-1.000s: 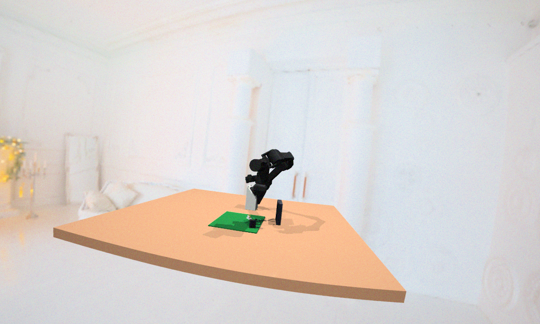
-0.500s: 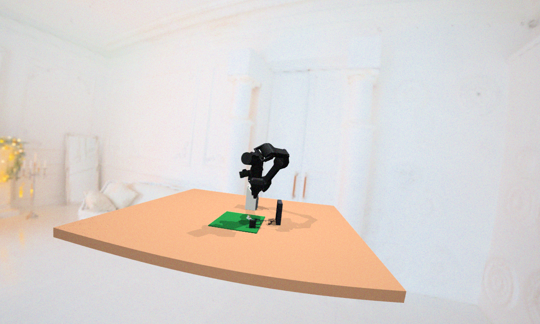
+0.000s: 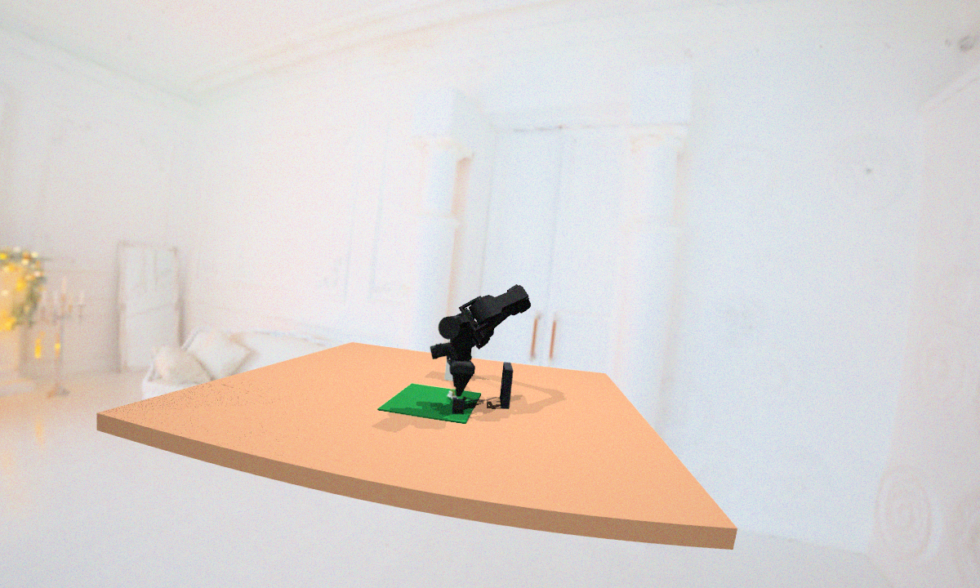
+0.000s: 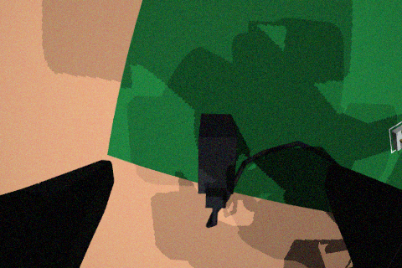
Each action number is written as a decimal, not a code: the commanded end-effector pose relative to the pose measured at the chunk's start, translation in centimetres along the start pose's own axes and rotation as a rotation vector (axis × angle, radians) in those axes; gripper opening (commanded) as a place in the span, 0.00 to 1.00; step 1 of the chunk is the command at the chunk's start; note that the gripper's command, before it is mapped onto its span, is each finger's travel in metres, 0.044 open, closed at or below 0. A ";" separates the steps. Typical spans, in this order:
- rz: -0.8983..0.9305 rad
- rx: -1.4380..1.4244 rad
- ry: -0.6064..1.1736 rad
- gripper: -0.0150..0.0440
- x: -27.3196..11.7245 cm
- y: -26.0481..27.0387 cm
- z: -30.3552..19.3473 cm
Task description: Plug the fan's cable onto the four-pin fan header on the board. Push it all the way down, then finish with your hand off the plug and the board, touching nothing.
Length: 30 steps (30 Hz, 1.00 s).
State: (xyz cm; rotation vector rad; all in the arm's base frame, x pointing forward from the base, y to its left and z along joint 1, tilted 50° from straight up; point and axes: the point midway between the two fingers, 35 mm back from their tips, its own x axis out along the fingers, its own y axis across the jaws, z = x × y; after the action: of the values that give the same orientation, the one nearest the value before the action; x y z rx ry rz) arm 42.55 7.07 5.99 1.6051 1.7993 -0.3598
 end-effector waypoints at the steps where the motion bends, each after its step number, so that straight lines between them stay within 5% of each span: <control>1: 0.009 0.003 0.001 1.00 0.3 0.1 -0.1; 30: 0.010 0.003 0.003 1.00 4.9 0.1 -0.1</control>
State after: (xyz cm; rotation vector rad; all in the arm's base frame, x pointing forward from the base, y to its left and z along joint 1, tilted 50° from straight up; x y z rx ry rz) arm 42.76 10.20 3.34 1.6153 1.7855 -0.3552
